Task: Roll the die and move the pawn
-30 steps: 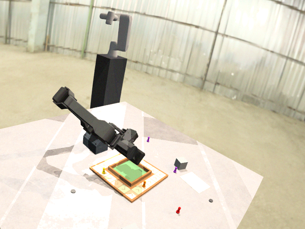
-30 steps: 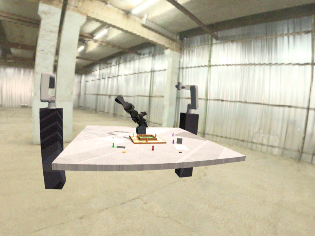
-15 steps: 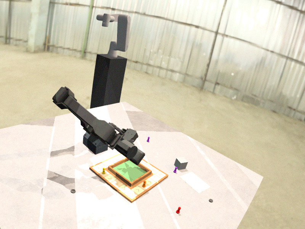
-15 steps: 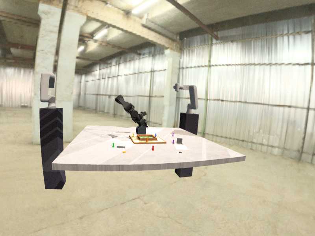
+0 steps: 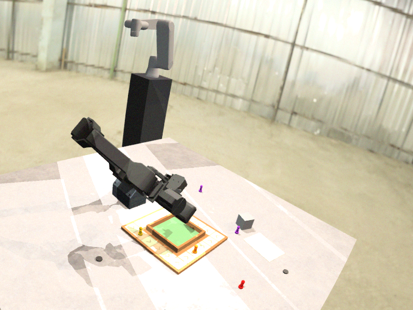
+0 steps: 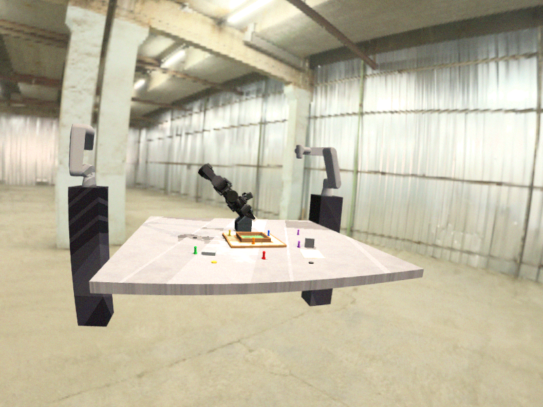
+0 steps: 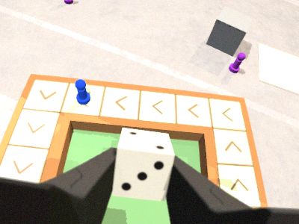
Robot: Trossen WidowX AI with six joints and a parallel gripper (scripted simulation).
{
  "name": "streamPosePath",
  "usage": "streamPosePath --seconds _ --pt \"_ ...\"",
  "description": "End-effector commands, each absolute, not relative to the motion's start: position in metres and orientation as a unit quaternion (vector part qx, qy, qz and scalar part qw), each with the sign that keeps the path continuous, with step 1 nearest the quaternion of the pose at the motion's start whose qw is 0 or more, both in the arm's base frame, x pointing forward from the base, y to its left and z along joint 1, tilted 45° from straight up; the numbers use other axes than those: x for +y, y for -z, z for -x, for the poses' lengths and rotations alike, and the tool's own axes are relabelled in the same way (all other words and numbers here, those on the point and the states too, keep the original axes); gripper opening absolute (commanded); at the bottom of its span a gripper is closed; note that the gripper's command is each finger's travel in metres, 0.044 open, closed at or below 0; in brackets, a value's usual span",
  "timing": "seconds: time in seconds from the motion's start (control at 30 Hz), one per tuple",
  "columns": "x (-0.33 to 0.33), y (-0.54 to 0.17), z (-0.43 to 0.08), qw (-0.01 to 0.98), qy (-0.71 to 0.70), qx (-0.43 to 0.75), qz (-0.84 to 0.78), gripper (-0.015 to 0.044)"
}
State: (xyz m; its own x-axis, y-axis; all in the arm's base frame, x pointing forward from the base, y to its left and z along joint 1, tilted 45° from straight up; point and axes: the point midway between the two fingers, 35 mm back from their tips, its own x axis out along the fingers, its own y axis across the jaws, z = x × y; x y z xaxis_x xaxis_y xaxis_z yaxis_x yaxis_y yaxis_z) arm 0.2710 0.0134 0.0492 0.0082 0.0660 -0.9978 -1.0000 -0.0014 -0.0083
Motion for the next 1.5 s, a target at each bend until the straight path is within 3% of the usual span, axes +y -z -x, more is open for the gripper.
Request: streamPosePath --seconds 0.0,0.47,0.57,0.8,1.0,1.07,1.13,1.37,1.47 --pt "0.013 -0.049 -0.271 0.518 -0.515 0.481 0.486 0.0079" --pt "0.042 -0.078 -0.271 0.521 -0.514 0.478 0.486 0.0440" --pt "0.040 -0.070 -0.269 0.501 -0.502 0.504 0.492 0.0440" --pt "0.026 -0.030 -0.270 0.296 -0.294 0.650 0.635 0.0440" --pt "0.027 -0.029 -0.272 0.278 -0.268 0.650 0.655 0.0440" --pt "0.027 -0.027 -0.266 0.289 -0.301 0.651 0.634 0.0440" --pt "0.026 -0.027 -0.272 0.313 -0.276 0.661 0.624 0.0387" --pt "0.010 -0.026 -0.340 0.535 0.009 0.707 0.463 0.0204" --pt "-0.001 -0.027 -0.366 0.603 0.138 0.690 0.376 0.0200"
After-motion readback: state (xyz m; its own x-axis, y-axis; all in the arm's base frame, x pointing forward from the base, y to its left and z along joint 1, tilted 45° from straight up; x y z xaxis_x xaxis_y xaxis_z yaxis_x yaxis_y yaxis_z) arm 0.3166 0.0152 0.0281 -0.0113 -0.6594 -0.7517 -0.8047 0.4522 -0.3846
